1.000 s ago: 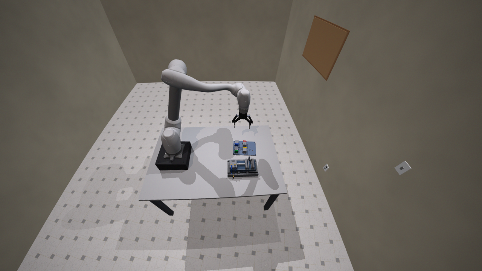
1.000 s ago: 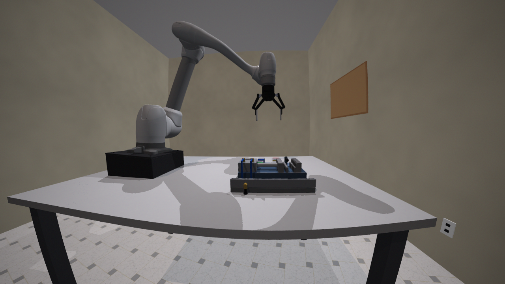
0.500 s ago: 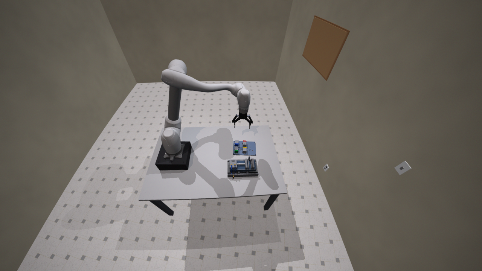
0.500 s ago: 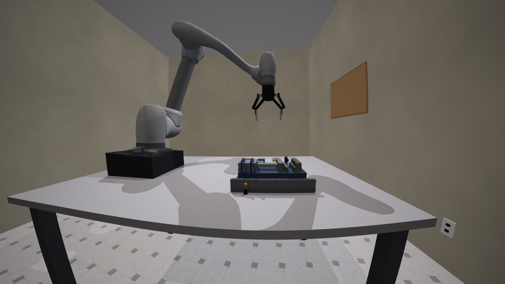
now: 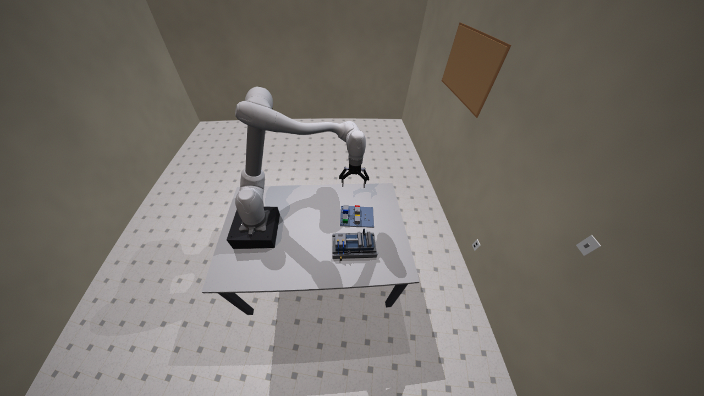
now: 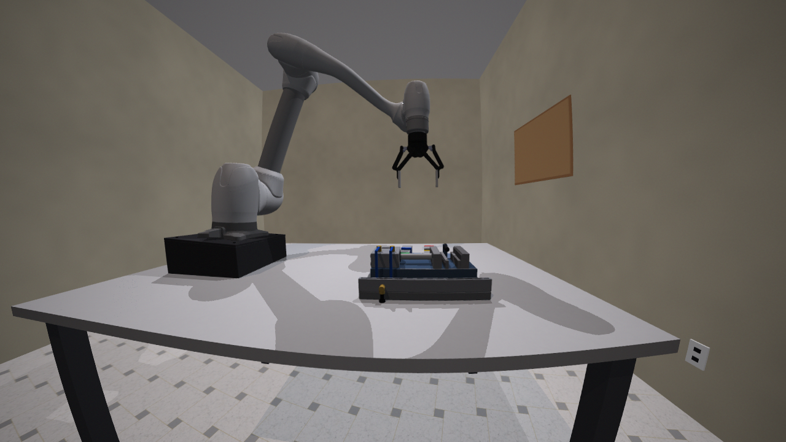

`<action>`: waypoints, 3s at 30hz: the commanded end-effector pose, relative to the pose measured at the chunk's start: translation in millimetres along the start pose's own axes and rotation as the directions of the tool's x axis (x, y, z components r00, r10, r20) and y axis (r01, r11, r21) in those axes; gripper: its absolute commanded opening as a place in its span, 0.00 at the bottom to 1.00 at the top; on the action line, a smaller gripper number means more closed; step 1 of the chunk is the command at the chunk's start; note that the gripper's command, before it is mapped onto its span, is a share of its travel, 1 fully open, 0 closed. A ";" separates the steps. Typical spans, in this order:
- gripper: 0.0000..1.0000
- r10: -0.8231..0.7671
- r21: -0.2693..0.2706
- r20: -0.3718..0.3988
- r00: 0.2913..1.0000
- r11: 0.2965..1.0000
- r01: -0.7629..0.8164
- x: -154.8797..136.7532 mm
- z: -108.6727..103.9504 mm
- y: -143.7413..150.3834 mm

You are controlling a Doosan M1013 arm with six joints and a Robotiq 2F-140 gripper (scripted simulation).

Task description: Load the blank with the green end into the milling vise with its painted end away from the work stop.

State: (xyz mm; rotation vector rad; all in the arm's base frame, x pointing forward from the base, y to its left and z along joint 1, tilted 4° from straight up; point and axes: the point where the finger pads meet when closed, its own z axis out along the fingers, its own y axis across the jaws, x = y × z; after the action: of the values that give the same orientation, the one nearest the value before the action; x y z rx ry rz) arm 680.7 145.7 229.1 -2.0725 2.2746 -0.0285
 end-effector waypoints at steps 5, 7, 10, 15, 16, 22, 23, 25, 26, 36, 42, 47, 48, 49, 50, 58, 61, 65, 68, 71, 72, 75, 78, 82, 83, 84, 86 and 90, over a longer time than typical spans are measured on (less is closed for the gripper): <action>1.00 0.000 0.000 0.000 1.000 1.000 0.000 0.0 -0.1 0.0; 1.00 0.000 0.000 0.000 1.000 1.000 0.000 0.0 -0.1 0.0; 1.00 0.000 0.000 0.000 1.000 1.000 0.000 0.0 -0.1 0.0; 1.00 0.000 0.000 0.000 1.000 1.000 0.000 0.3 3.0 -0.1; 1.00 0.000 0.000 0.000 1.000 1.000 0.000 0.5 6.1 -0.2; 1.00 0.000 0.000 0.000 1.000 1.000 0.000 2.0 24.7 -0.7; 1.00 0.000 0.000 0.000 1.000 1.000 0.000 2.2 27.8 -0.8; 1.00 0.000 0.000 0.000 1.000 1.000 0.000 2.7 33.9 -1.0; 1.00 0.000 0.000 0.000 1.000 1.000 0.000 3.0 37.0 -1.1; 1.00 0.000 0.000 0.000 1.000 1.000 0.000 3.5 43.5 -1.2; 1.00 0.000 0.000 0.000 1.000 1.000 0.000 3.3 40.7 -1.2; 1.00 0.000 0.000 0.000 1.000 1.000 0.000 3.1 38.8 -1.2; 1.00 0.000 0.000 0.000 1.000 1.000 0.000 3.1 38.8 -1.2; 1.00 0.000 0.000 0.000 1.000 1.000 0.000 3.1 38.6 -1.2; 1.00 0.000 0.000 0.000 1.000 1.000 0.000 3.1 38.3 -1.2; 1.00 0.000 0.000 0.000 1.000 1.000 0.000 2.9 36.1 -1.1; 1.00 0.000 0.000 0.000 1.000 1.000 0.000 2.8 35.3 -1.0; 1.00 0.000 0.000 0.000 1.000 1.000 0.000 2.8 34.8 -1.0; 1.00 0.000 0.000 0.000 1.000 1.000 0.000 0.4 33.6 0.0; 1.00 0.000 0.000 0.000 1.000 1.000 0.000 -2.1 32.4 1.0; 1.00 0.000 0.000 0.000 1.000 1.000 0.000 -2.9 32.0 1.3; 1.00 0.000 0.000 0.000 1.000 1.000 0.000 -5.3 30.8 2.3; 1.00 0.000 0.000 0.000 1.000 1.000 0.000 -7.8 29.6 3.4; 1.00 0.000 0.000 0.000 1.000 1.000 0.000 -9.4 28.9 4.0; 1.00 0.000 0.000 0.000 1.000 1.000 0.000 -9.1 29.0 3.9; 1.00 0.000 0.000 0.000 1.000 1.000 0.000 -9.0 29.0 3.9; 1.00 0.000 0.000 0.000 1.000 1.000 0.000 -8.8 29.1 3.8; 1.00 0.000 0.000 0.000 1.000 1.000 0.000 -8.3 29.4 3.6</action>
State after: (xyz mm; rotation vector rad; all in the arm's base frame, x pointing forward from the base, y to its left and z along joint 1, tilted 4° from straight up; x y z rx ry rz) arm 679.6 155.3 199.8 -2.0725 2.2746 -0.0284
